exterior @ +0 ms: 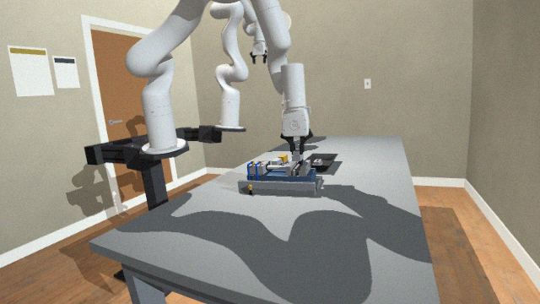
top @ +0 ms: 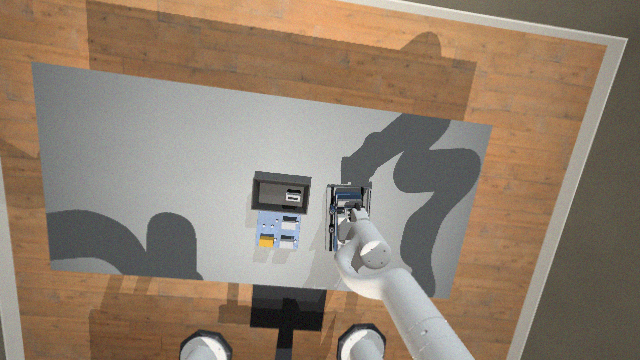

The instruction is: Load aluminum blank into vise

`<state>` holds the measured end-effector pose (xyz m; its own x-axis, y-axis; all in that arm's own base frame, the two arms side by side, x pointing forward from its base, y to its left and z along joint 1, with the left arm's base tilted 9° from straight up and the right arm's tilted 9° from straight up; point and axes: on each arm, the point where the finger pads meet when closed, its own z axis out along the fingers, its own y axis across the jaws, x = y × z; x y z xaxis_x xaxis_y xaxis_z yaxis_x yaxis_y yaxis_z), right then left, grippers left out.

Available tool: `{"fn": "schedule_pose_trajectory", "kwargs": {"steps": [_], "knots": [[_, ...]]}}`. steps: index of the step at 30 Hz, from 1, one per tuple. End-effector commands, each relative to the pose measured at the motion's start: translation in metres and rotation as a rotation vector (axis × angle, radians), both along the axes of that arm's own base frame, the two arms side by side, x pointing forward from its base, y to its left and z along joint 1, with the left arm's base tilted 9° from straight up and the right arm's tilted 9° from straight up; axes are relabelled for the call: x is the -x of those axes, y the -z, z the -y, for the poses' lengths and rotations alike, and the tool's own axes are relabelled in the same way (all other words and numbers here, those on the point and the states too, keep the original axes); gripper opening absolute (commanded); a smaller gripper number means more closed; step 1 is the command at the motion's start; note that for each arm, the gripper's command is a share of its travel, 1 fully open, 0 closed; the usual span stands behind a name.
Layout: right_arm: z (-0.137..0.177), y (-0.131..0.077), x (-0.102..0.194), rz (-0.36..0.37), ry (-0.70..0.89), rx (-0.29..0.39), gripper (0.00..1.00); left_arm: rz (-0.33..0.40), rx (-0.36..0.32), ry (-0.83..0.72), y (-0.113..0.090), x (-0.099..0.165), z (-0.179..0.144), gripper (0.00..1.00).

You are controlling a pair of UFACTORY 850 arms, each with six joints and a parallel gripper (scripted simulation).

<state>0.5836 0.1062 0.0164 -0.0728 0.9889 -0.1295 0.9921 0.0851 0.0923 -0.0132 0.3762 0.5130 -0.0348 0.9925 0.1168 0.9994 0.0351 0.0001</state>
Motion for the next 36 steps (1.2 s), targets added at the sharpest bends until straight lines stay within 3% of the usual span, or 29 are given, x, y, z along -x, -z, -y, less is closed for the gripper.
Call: {"fn": "schedule_pose_trajectory", "kwargs": {"steps": [1, 21, 32, 34, 36], "knots": [[-0.001, -0.005, 0.000, 0.001, 0.000, -0.001, 0.00, 0.000, -0.002, 0.000, -0.001, 0.000, 0.000, 1.00], [-0.006, -0.014, -0.002, 0.002, 0.001, 0.000, 0.00, 0.000, -0.002, 0.000, -0.001, 0.000, 0.000, 1.00], [-0.089, -0.004, -0.035, 0.013, 0.030, 0.009, 0.00, 0.000, -0.002, 0.000, -0.001, 0.000, 0.000, 1.00], [-0.089, -0.004, -0.035, 0.013, 0.030, 0.009, 0.00, 0.000, -0.002, 0.000, -0.001, 0.000, 0.000, 1.00], [-0.119, -0.001, -0.042, 0.016, 0.040, 0.009, 0.00, 0.000, -0.002, 0.000, -0.001, 0.000, 0.000, 1.00]]}}
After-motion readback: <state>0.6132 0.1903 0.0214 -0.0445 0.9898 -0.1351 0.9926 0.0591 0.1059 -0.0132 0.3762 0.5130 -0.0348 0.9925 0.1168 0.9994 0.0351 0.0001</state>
